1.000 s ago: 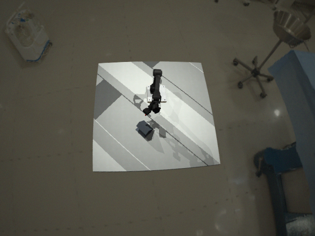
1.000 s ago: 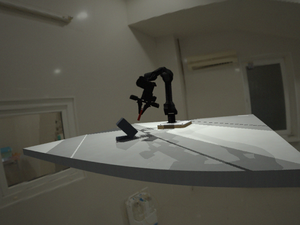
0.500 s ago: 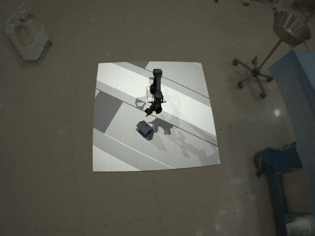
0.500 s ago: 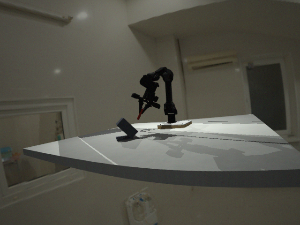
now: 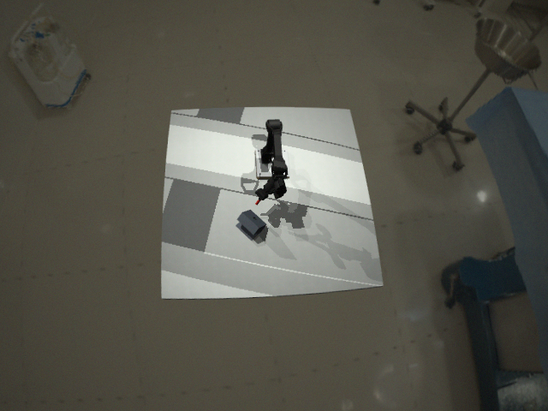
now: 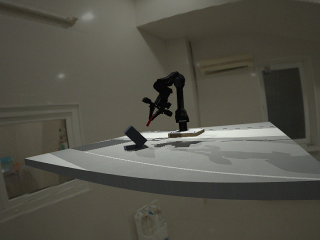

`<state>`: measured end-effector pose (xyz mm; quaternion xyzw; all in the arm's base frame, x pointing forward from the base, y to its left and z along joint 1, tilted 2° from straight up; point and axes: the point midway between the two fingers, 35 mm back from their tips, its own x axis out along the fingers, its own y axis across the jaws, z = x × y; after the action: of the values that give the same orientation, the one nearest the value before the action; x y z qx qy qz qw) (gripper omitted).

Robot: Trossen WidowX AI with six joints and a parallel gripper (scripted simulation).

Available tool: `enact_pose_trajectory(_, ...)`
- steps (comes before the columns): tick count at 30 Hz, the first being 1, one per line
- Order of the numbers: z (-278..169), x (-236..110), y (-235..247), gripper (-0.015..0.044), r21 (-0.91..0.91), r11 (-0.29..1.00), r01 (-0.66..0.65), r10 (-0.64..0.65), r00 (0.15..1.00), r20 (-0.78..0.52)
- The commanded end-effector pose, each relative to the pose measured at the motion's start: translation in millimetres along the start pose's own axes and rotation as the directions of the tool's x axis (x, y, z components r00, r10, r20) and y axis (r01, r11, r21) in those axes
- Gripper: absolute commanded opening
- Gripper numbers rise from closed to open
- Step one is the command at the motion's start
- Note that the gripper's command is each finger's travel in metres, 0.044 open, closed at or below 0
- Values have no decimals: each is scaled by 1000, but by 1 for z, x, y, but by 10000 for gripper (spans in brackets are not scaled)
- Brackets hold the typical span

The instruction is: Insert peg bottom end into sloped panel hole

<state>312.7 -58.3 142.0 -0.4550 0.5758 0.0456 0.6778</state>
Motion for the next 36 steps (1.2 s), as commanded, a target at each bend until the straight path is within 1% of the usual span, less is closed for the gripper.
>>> enact_pose_trajectory(1, 4, -3, 0, 0, 10, 999, 31, -31, 1000, 3)
enact_pose_trajectory(26, 27, -20, 1, 0, 53, 983, 176, -178, 983, 44)
enact_pose_trajectory(36, 32, -10, -3, 0, 61, 980, 192, -195, 979, 52)
